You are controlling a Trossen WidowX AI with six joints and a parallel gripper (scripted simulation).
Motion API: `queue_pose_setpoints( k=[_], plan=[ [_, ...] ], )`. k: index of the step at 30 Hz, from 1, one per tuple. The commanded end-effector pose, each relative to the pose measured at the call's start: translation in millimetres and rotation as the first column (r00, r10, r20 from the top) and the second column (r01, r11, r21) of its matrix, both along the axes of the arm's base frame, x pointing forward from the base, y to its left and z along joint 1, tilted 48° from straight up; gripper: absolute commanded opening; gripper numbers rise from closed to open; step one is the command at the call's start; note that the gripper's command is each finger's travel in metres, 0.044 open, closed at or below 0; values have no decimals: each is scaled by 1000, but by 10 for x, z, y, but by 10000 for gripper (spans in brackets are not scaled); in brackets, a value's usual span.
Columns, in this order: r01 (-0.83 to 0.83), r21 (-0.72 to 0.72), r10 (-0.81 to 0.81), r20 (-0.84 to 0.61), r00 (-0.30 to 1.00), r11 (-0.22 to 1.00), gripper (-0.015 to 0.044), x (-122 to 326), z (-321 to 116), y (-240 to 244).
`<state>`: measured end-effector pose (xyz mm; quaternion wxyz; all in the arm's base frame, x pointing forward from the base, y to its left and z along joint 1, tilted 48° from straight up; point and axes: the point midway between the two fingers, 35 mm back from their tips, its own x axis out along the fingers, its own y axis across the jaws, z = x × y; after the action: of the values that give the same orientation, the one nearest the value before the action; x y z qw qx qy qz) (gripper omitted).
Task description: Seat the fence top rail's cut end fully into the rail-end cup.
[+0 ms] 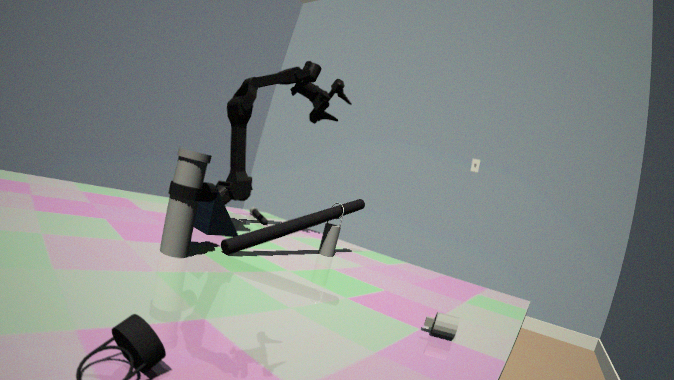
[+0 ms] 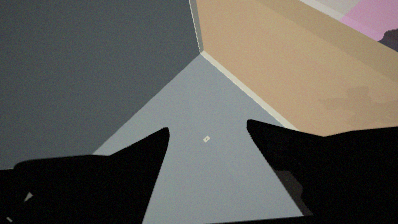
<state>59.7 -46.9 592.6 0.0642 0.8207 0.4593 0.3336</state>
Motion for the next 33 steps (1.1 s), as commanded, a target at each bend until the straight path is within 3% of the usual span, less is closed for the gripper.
queue_pose_setpoints(
  k=[1,4,8,12,16,20,24,33],
  plan=[
    [10,-12,-10,12,1000,1000,426,-11,-3,27],
    [156,-179,-124,180,976,971,440,-112,-72,419],
    [386,-410,-189,444,876,826,440,-78,-291,1047],
    [559,-572,-109,634,766,601,440,174,-622,1566],
    [657,-671,72,717,694,344,440,589,-1054,1917],
    [682,-722,280,683,675,115,440,1073,-1547,2049],
    [662,-748,438,584,683,-36,440,1478,-1995,1992],
    [541,-819,671,294,681,-190,440,2165,-3030,1383]
  ],
)
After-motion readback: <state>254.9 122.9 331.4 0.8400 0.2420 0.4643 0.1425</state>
